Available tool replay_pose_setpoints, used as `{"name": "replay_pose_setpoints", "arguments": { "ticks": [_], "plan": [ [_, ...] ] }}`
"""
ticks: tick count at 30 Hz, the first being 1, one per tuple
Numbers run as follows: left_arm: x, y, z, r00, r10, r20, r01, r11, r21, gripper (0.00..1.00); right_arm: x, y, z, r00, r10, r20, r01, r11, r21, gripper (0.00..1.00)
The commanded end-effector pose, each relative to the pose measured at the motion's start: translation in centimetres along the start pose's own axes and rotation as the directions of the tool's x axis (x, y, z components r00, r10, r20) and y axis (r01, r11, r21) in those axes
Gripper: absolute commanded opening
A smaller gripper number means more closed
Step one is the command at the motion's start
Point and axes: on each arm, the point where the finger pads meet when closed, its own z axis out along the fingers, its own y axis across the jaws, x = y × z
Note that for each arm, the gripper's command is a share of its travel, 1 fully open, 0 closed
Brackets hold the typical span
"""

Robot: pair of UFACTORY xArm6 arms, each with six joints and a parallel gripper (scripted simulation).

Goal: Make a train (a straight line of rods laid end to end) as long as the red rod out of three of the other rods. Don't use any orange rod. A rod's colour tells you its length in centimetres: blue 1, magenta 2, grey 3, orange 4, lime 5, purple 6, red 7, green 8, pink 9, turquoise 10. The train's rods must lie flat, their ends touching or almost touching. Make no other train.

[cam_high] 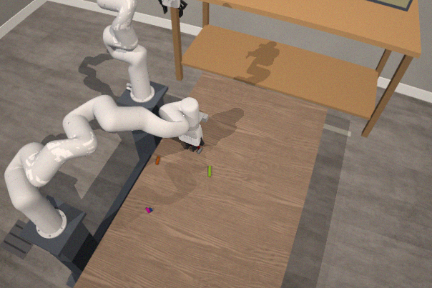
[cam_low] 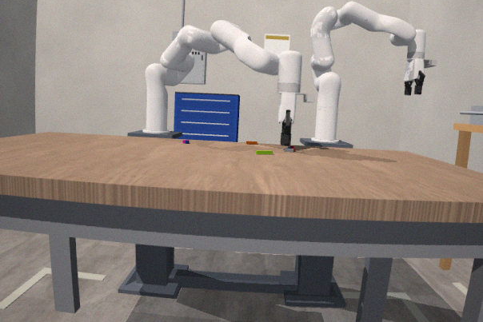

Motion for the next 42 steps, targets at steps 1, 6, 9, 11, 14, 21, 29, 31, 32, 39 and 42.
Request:
{"name": "replay_pose_setpoints", "arguments": {
  "ticks": [1, 6, 9, 11, 14, 21, 29, 31, 32, 39, 42],
  "plan": [
    [0.1, 0.0, -0.2, 1.0, 0.0, -0.005, 0.0, 1.0, 0.0, 1.0, 0.2, 0.1, -0.3, 1.0, 0.0, -0.006, 0.0, 1.0, -0.004, 0.26],
    [0.1, 0.0, -0.2, 1.0, 0.0, -0.005, 0.0, 1.0, 0.0, 1.0, 0.2, 0.1, -0.3, 1.0, 0.0, -0.006, 0.0, 1.0, -0.004, 0.26],
    [0.1, 0.0, -0.2, 1.0, 0.0, -0.005, 0.0, 1.0, 0.0, 1.0, 0.2, 0.1, -0.3, 1.0, 0.0, -0.006, 0.0, 1.0, -0.004, 0.26],
    [0.1, 0.0, -0.2, 1.0, 0.0, -0.005, 0.0, 1.0, 0.0, 1.0, 0.2, 0.1, -0.3, 1.0, 0.0, -0.006, 0.0, 1.0, -0.004, 0.26],
    [0.1, 0.0, -0.2, 1.0, 0.0, -0.005, 0.0, 1.0, 0.0, 1.0, 0.2, 0.1, -0.2, 1.0, 0.0, -0.006, 0.0, 1.0, -0.004, 0.26],
    [0.1, 0.0, -0.2, 1.0, 0.0, -0.005, 0.0, 1.0, 0.0, 1.0, 0.2, 0.1, 0.2, 1.0, 0.0, -0.006, 0.0, 1.0, -0.004, 0.26],
    [0.1, 0.0, -0.2, 1.0, 0.0, -0.005, 0.0, 1.0, 0.0, 1.0, 0.2, 0.1, 0.6, 1.0, 0.0, -0.006, 0.0, 1.0, -0.004, 0.26],
    [0.1, 0.0, -0.2, 1.0, 0.0, -0.005, 0.0, 1.0, 0.0, 1.0, 0.2, 0.1, 0.7, 1.0, 0.0, -0.006, 0.0, 1.0, -0.004, 0.26],
    [0.1, 0.0, -0.2, 1.0, 0.0, -0.005, 0.0, 1.0, 0.0, 1.0, 0.2, 0.1, 0.8, 1.0, 0.0, -0.006, 0.0, 1.0, -0.004, 0.26],
    [0.1, 0.0, -0.2, 1.0, 0.0, -0.005, 0.0, 1.0, 0.0, 1.0, 0.2, 0.1, 0.8, 1.0, 0.0, -0.006, 0.0, 1.0, -0.004, 0.26],
    [0.1, 0.0, -0.2, 1.0, 0.0, -0.005, 0.0, 1.0, 0.0, 1.0, 0.2, 0.1, 0.8, 1.0, 0.0, -0.006, 0.0, 1.0, -0.004, 0.26]
  ]
}}
